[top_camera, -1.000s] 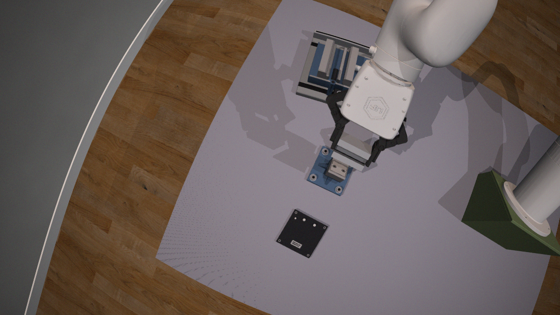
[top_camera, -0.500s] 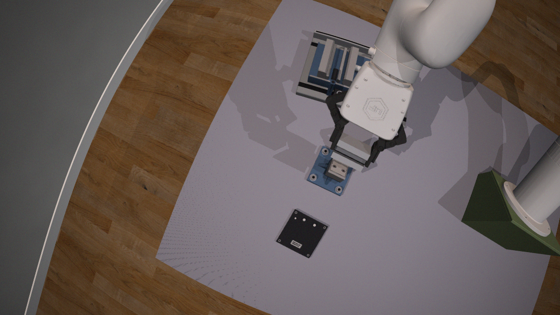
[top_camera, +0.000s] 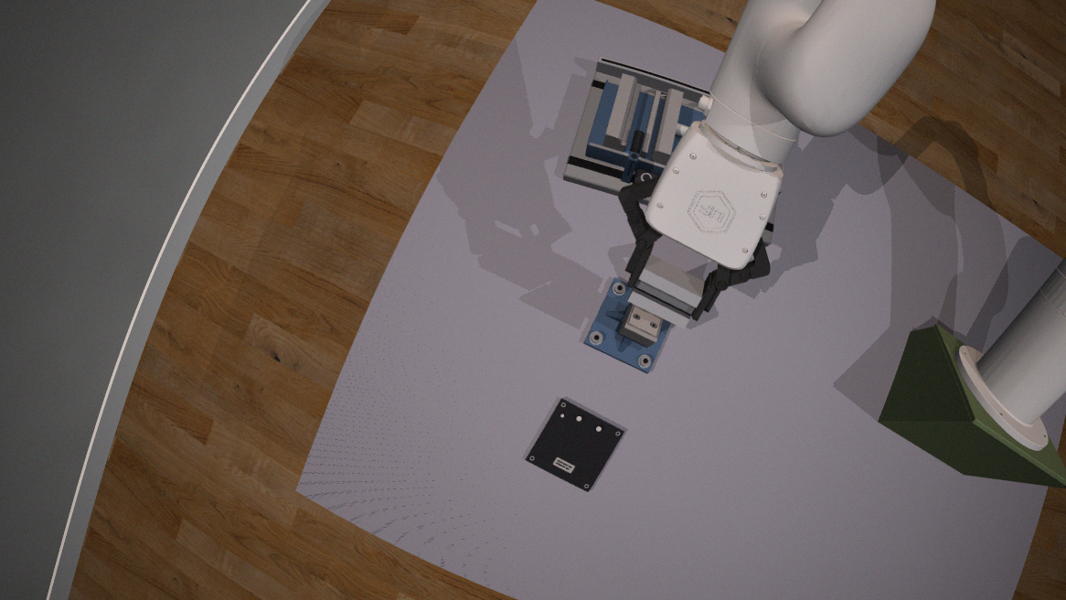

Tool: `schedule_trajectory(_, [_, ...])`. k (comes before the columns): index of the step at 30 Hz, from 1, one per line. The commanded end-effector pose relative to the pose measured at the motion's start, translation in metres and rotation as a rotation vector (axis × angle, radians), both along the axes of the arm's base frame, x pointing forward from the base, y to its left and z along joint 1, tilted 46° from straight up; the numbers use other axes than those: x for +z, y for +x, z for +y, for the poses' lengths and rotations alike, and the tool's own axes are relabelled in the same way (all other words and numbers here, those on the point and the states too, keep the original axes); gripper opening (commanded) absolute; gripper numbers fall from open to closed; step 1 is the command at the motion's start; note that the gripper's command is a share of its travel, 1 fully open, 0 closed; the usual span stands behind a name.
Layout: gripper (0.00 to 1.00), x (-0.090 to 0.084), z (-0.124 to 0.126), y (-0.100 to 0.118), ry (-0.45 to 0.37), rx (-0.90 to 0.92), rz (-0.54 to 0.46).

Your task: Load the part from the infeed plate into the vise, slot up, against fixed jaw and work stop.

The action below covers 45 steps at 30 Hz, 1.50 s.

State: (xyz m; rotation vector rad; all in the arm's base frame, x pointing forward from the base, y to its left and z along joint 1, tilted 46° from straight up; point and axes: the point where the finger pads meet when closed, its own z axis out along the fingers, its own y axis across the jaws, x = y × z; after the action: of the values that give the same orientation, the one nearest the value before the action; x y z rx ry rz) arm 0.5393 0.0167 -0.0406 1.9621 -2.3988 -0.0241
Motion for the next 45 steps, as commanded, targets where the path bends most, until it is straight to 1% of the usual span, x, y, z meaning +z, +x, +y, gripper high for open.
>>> schedule_trajectory(1, [0.00,-0.002,-0.002,0.000,0.000,0.001,-0.002])
schedule_trajectory(45, [0.00,-0.032,-0.033,-0.007,0.000,0.001,-0.002])
